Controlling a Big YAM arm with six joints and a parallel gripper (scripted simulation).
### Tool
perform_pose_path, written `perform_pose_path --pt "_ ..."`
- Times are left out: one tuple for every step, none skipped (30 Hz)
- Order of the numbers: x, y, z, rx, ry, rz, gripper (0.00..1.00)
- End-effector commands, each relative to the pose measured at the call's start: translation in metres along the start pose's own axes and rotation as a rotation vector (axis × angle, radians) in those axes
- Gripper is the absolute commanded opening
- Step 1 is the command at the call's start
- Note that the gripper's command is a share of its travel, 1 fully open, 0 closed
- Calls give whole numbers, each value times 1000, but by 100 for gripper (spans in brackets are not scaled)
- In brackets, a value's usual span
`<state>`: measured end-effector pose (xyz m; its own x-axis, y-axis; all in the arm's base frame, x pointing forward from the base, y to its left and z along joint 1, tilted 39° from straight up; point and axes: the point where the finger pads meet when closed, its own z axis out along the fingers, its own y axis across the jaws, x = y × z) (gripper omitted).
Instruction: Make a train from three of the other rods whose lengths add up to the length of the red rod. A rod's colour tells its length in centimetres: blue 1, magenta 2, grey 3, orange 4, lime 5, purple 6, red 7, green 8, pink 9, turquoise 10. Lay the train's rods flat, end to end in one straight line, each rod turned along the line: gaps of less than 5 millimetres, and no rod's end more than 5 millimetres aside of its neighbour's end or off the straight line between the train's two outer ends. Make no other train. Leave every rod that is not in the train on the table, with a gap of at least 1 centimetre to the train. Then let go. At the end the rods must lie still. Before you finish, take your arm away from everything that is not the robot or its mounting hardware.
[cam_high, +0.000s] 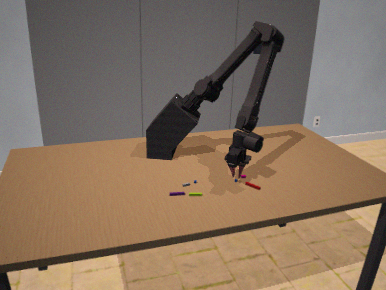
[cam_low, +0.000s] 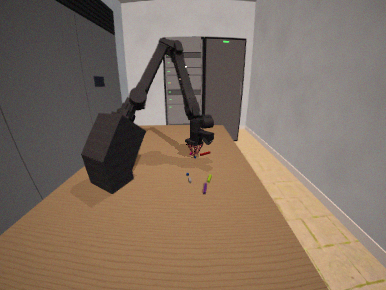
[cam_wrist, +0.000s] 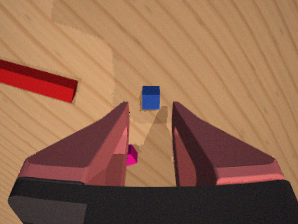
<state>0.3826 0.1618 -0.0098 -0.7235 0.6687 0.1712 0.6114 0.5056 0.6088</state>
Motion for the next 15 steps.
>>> perform_pose_path --pt "1 3 5 -1 -1 3 24" --pt "1 3 5 -1 -1 3 24" --pt "1 3 5 -1 -1 3 24" --pt "1 3 5 -1 -1 3 24" --pt "1 3 5 -1 -1 3 24" --pt "1 3 5 -1 -1 2 24" --pt "1 3 5 -1 -1 2 24" --pt "2 2 5 -1 -1 2 24" --pt "2 2 4 -2 -2 2 24" --pt "2 2 4 -2 -2 2 24" --pt "2 2 4 -2 -2 2 24" --pt "4 1 3 0 -1 3 24" --pt "5 2 2 -3 -3 1 24" --pt "5 3 1 -8 -5 -2 24" --pt "6 4 0 -11 -6 -4 24"
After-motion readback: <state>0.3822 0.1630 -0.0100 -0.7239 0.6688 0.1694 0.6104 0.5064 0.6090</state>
